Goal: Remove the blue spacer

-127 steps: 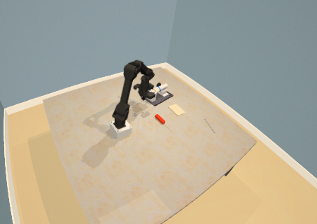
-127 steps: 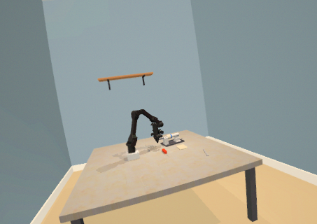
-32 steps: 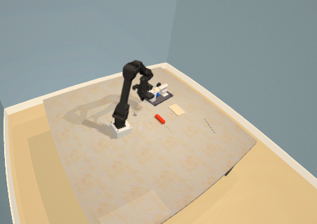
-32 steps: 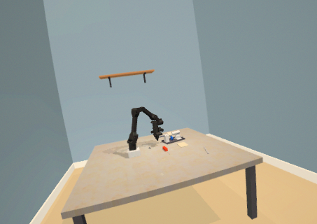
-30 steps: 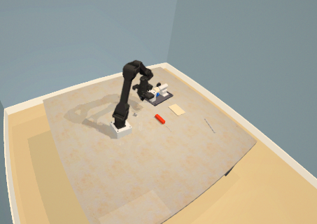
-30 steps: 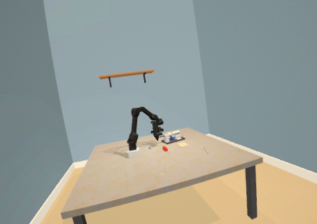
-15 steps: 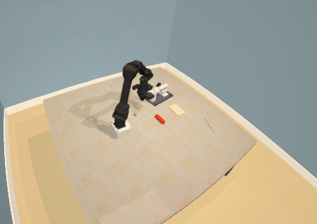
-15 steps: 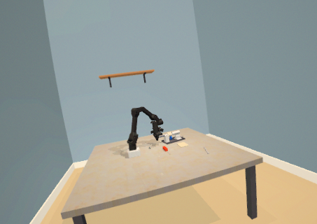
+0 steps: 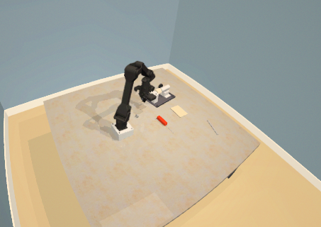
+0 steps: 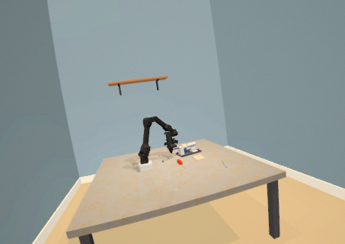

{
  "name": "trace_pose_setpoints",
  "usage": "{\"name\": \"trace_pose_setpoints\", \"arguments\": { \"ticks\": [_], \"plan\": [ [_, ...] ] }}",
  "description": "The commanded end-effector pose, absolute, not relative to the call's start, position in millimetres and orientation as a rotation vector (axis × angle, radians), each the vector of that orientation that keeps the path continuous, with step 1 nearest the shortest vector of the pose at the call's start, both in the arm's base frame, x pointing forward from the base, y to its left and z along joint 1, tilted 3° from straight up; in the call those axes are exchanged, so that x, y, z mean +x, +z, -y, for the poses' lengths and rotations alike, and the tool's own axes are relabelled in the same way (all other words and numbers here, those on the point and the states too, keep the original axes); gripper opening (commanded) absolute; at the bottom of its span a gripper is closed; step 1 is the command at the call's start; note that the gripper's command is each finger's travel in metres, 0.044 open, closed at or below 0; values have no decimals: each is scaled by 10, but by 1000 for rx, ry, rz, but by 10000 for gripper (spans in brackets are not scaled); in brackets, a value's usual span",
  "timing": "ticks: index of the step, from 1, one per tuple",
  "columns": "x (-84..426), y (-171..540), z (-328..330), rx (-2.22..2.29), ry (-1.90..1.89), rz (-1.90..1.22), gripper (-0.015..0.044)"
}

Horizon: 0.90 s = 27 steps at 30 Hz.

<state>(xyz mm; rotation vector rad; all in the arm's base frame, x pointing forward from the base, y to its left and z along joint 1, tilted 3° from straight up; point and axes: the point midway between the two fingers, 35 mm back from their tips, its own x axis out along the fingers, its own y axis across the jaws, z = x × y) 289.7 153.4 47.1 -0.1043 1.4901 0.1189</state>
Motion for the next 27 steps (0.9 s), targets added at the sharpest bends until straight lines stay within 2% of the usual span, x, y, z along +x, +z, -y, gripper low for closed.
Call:
{"name": "trace_pose_setpoints", "arguments": {
  "ticks": [1,27],
  "plan": [
    [2913,481,-1537,-103,119,-1489,0],
    [2983,490,-1546,-103,119,-1489,0]
  ]
}}
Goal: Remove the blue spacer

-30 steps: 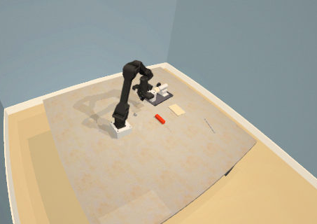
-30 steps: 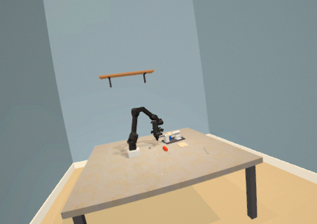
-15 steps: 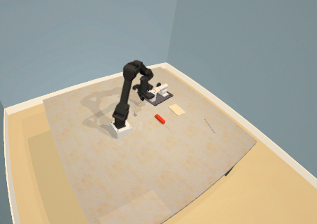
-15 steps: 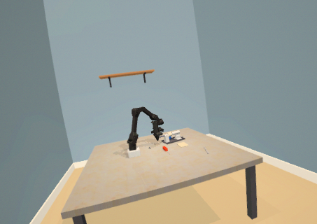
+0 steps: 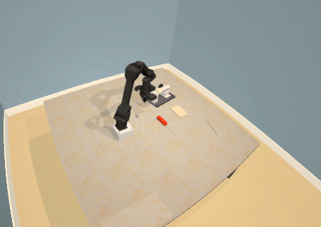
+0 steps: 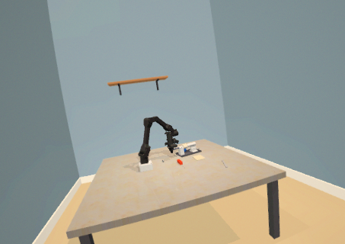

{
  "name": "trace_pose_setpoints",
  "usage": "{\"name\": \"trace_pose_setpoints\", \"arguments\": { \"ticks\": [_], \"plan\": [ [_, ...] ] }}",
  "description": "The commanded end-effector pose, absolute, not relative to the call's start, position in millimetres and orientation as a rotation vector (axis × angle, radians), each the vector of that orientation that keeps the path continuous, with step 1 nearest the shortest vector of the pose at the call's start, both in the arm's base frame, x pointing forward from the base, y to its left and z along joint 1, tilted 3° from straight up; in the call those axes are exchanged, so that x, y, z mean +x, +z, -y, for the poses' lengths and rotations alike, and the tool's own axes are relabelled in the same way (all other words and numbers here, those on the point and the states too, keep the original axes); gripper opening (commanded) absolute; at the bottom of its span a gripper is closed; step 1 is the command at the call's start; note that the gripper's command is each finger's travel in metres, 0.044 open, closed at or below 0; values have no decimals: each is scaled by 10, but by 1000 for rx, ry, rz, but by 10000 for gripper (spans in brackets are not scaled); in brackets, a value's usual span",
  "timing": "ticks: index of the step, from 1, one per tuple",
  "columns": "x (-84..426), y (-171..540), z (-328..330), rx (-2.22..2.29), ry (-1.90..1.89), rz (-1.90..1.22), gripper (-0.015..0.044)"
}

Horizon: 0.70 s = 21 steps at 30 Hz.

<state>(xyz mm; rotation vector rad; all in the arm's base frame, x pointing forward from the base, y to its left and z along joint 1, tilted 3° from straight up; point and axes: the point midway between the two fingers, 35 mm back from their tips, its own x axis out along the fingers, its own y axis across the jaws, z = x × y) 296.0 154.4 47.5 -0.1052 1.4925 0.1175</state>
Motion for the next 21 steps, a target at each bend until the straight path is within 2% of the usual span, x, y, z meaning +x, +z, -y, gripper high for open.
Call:
{"name": "trace_pose_setpoints", "arguments": {
  "ticks": [1,21],
  "plan": [
    [2985,490,-1546,-103,119,-1489,0],
    [3039,496,-1554,-103,119,-1488,0]
  ]
}}
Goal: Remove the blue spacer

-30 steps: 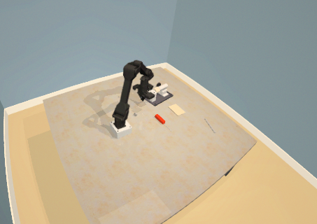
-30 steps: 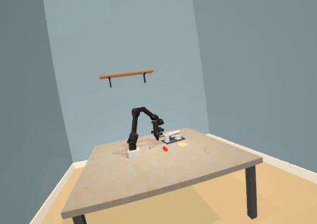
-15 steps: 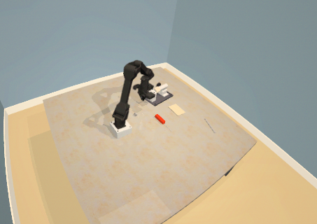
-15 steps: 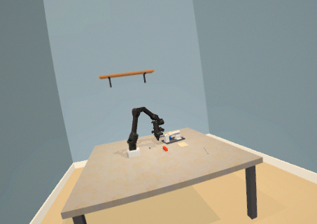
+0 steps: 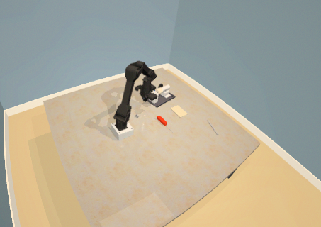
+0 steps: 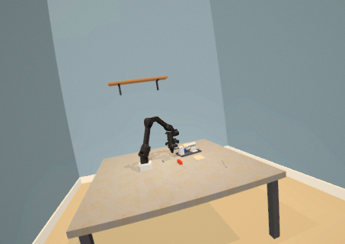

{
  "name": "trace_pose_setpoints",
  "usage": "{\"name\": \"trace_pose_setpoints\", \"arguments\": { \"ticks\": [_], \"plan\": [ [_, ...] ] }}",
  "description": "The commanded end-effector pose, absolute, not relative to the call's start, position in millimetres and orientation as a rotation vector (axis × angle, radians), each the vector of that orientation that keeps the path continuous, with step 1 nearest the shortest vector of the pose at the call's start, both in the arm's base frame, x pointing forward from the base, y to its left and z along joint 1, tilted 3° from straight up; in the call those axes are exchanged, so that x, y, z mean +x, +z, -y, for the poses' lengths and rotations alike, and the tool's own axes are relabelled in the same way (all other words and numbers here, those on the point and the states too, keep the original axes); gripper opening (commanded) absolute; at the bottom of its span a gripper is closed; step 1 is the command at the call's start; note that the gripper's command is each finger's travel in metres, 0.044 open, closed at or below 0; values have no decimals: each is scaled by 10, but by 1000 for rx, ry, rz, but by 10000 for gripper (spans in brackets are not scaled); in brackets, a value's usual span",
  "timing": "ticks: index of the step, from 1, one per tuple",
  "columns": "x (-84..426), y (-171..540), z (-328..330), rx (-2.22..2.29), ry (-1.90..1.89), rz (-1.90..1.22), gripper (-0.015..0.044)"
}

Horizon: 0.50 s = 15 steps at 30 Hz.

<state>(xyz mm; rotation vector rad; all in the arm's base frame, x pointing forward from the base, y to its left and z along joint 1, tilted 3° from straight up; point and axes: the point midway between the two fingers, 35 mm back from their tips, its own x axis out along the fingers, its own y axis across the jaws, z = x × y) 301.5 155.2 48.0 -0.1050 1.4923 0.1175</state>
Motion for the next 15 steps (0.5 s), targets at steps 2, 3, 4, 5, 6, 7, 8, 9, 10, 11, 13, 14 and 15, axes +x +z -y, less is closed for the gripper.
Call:
{"name": "trace_pose_setpoints", "arguments": {
  "ticks": [2,3,4,5,6,7,8,9,10,11,13,14,15],
  "plan": [
    [3044,496,-1554,-103,119,-1488,0],
    [3047,496,-1555,-103,119,-1488,0],
    [3049,497,-1555,-103,119,-1488,0],
    [3052,497,-1556,-103,119,-1488,0],
    [3055,497,-1556,-103,119,-1488,0],
    [3057,497,-1556,-103,119,-1488,0],
    [3060,498,-1557,-103,119,-1488,0],
    [3063,498,-1557,-103,119,-1488,0],
    [3065,498,-1557,-103,119,-1488,0],
    [3068,499,-1558,-103,119,-1488,0],
    [3073,499,-1558,-103,119,-1488,0],
    [3076,499,-1559,-103,119,-1488,0],
    [3078,500,-1559,-103,119,-1488,0]
  ]
}}
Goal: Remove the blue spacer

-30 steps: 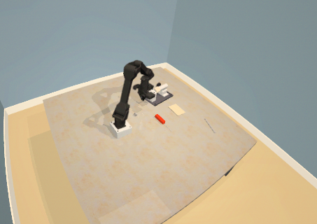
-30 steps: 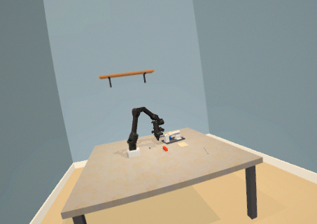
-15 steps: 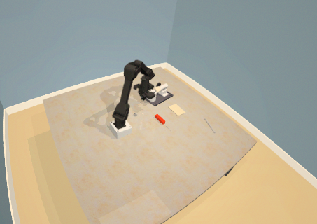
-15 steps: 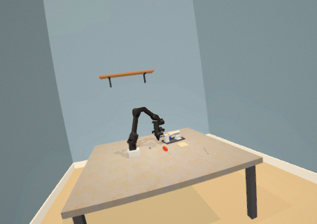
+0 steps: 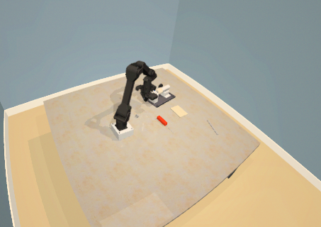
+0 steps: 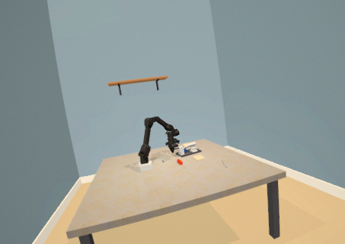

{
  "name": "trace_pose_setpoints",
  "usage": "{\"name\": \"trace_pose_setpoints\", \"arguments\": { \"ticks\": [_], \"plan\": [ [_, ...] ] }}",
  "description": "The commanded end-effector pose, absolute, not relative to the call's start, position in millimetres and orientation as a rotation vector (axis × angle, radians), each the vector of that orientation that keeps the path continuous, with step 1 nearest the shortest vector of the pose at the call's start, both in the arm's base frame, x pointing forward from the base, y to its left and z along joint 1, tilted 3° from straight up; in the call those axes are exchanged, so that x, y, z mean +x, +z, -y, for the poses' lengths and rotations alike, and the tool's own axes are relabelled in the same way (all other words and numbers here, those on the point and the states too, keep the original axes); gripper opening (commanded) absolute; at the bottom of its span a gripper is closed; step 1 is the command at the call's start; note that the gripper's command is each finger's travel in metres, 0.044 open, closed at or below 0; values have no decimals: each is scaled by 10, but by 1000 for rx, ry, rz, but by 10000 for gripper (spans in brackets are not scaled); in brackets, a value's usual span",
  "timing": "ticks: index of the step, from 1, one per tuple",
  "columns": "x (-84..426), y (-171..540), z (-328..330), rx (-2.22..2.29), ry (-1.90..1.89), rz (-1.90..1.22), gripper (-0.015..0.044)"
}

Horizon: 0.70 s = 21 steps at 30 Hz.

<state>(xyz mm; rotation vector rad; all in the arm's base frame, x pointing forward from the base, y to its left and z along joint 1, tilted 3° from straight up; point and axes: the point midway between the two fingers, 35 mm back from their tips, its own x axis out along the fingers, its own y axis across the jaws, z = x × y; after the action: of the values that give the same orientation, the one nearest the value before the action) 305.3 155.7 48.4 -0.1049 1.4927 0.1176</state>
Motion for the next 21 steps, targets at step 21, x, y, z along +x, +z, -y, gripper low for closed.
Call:
{"name": "trace_pose_setpoints", "arguments": {
  "ticks": [21],
  "plan": [
    [3134,507,-1567,-103,119,-1488,0]
  ]
}}
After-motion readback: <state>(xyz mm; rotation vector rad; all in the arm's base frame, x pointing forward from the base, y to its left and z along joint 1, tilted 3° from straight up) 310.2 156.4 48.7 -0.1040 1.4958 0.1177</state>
